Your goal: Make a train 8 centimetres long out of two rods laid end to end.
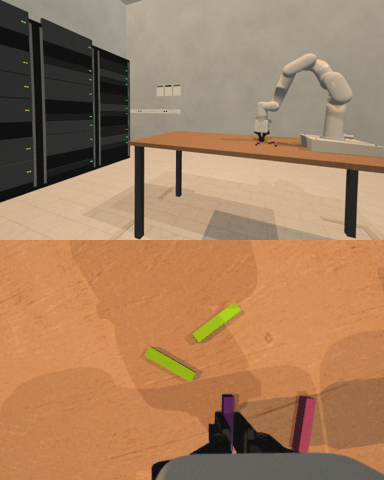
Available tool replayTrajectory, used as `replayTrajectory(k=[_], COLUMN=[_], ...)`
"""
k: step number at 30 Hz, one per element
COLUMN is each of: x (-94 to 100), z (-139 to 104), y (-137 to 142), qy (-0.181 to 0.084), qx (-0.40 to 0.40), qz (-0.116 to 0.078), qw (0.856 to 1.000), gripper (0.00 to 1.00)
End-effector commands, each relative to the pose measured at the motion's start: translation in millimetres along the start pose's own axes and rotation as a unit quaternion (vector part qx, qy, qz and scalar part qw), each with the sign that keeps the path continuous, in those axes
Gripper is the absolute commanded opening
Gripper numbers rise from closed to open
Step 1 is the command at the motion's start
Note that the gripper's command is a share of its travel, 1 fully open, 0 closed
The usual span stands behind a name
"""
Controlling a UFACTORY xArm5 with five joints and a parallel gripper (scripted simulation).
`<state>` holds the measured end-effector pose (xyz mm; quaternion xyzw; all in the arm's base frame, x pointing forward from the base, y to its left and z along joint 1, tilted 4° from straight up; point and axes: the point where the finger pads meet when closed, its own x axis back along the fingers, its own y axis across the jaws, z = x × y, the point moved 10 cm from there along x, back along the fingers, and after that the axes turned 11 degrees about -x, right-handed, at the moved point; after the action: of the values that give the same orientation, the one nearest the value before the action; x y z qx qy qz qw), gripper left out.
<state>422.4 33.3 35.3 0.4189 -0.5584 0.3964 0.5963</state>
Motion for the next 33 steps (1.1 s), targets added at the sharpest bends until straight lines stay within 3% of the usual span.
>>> replayTrajectory(k=[1, 17, 21, 27, 29, 33], x=[1.1, 6.7, 26.9, 73.5, 73.5, 94.9], z=[0, -1, -2, -2, -2, -3], y=[-1, 0, 1, 0, 0, -1], qy=[-0.001, -0.001, -0.001, -0.001, -0.001, -0.001], qx=[0.000, 0.001, 0.002, 0.002, 0.002, 0.002], qz=[0.002, 0.002, 0.002, 0.002, 0.002, 0.002], qw=[1.000, 1.000, 1.000, 1.000, 1.000, 1.000], gripper=[0.04, 0.04, 0.04, 0.04, 0.04, 0.04])
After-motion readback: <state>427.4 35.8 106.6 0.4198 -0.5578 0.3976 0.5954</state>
